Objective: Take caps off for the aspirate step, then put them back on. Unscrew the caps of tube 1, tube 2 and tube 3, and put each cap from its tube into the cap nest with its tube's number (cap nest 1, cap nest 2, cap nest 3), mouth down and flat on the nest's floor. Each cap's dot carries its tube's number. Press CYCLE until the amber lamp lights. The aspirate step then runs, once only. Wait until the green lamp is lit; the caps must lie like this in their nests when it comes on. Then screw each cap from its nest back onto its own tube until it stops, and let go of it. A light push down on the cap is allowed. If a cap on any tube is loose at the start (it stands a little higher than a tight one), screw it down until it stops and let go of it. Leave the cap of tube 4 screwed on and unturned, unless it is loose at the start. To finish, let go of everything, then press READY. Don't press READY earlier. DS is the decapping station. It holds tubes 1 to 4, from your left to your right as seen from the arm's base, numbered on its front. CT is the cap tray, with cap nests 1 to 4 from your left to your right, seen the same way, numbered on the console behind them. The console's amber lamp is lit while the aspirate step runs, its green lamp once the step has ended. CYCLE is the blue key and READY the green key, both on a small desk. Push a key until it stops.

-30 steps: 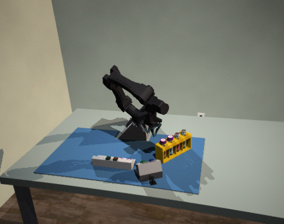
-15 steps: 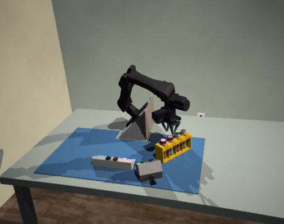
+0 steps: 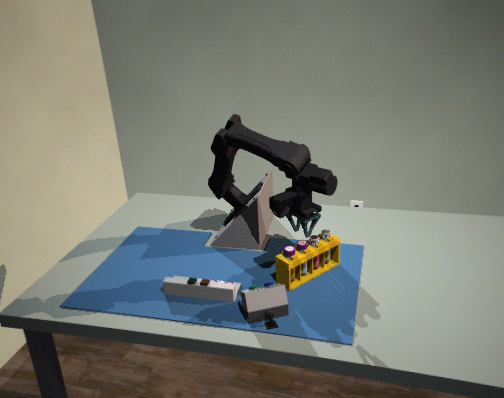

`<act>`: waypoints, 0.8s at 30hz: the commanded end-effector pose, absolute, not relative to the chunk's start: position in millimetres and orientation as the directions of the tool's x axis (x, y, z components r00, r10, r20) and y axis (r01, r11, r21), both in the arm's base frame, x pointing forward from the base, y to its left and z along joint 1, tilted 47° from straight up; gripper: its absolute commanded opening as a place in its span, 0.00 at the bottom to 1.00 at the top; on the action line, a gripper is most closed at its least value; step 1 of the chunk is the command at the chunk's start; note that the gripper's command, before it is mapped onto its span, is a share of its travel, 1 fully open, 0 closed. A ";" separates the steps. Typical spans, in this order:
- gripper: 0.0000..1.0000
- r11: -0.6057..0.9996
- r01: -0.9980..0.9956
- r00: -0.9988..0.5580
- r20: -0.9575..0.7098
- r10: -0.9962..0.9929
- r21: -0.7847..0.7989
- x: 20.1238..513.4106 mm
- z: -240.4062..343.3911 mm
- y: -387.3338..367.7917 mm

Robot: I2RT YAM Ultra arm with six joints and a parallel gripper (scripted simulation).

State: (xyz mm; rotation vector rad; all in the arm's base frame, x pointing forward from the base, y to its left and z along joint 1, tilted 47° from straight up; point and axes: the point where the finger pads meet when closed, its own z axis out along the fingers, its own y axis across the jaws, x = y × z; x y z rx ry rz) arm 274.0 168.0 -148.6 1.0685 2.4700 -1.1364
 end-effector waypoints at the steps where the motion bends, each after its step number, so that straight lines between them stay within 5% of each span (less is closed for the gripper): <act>1: 0.49 0.450 0.702 -0.708 -0.471 0.526 -0.552 278.0 -142.3 174.9; 24: 0.49 0.450 0.702 -0.708 -0.472 0.526 -0.552 275.1 -165.7 149.9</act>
